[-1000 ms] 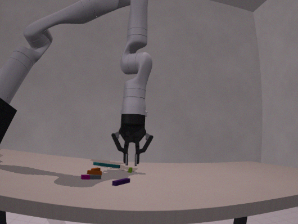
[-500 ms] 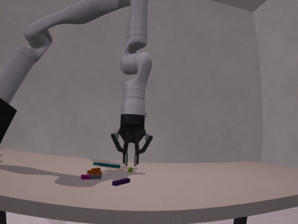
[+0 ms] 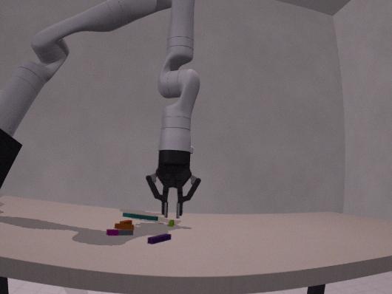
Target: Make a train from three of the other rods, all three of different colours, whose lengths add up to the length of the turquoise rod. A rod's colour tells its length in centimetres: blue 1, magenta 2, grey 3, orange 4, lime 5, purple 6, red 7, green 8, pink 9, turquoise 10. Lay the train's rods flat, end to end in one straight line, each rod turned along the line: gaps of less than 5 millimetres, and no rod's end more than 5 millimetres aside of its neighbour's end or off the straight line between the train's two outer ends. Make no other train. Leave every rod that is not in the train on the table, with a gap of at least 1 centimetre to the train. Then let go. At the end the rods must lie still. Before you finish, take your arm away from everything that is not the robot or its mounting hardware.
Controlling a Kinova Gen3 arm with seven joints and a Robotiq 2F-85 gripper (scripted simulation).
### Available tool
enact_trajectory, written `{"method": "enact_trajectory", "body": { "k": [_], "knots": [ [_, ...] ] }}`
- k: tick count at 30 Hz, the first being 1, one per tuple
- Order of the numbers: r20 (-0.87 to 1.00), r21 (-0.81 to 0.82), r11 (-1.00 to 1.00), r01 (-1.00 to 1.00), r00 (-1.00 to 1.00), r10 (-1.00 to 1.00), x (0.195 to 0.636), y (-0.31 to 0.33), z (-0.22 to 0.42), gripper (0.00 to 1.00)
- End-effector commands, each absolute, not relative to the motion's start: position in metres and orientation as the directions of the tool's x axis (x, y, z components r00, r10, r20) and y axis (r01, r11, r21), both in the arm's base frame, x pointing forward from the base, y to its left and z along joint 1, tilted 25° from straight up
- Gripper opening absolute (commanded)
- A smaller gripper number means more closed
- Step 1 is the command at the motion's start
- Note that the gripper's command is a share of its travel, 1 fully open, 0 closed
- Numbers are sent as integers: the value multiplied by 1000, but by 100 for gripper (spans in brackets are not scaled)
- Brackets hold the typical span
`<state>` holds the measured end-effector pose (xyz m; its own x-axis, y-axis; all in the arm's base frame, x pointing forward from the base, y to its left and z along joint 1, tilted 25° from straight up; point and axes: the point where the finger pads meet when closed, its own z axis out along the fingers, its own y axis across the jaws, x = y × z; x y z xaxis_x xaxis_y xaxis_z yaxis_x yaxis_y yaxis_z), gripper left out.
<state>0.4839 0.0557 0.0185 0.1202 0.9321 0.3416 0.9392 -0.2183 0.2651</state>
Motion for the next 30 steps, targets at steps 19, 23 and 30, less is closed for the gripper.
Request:
{"method": "enact_trajectory", "body": {
  "k": [19, 23, 30],
  "knots": [
    [345, 263, -227, 938, 129, 930, 483, 56, 19, 24],
    [345, 263, -227, 938, 129, 930, 483, 56, 19, 24],
    [345, 265, -228, 937, 129, 930, 486, 57, 17, 24]
  ]
}}
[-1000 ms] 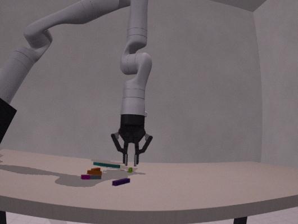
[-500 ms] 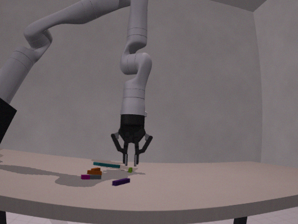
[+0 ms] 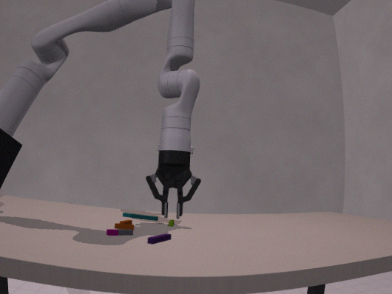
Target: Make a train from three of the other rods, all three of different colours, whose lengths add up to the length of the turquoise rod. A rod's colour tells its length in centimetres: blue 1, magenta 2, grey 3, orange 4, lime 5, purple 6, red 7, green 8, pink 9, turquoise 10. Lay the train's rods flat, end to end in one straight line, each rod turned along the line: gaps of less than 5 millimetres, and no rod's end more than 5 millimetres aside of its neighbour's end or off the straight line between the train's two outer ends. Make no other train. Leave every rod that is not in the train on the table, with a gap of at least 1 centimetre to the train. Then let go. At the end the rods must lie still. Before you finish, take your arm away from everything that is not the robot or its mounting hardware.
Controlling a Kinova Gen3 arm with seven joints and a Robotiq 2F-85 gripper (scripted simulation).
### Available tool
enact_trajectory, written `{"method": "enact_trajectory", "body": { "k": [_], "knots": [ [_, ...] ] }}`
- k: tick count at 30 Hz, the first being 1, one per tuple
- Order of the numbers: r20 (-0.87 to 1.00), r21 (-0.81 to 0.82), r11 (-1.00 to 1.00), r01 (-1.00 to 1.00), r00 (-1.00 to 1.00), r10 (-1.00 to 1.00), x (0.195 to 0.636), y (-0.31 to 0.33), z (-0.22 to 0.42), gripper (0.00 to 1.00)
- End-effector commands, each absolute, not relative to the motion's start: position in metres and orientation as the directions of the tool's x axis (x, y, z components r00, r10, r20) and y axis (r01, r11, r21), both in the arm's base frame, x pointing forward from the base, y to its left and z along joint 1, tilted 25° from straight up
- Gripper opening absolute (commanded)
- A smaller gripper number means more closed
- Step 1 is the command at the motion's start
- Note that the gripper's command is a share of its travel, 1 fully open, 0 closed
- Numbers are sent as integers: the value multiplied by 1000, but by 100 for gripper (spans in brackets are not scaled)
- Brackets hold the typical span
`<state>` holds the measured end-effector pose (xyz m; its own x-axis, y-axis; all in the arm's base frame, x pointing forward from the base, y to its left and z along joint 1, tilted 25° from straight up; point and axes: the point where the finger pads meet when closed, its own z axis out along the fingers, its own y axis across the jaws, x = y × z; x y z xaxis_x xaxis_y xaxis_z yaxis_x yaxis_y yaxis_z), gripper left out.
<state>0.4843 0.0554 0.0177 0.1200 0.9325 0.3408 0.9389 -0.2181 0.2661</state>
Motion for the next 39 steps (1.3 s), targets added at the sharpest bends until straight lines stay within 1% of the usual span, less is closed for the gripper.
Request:
{"method": "enact_trajectory", "body": {
  "k": [1, 19, 39],
  "knots": [
    [345, 266, -228, 937, 129, 930, 486, 57, 17, 24],
    [346, 260, -229, 938, 131, 929, 489, 61, 2, 24],
    [346, 259, -228, 938, 130, 929, 489, 61, 3, 24]
  ]
}}
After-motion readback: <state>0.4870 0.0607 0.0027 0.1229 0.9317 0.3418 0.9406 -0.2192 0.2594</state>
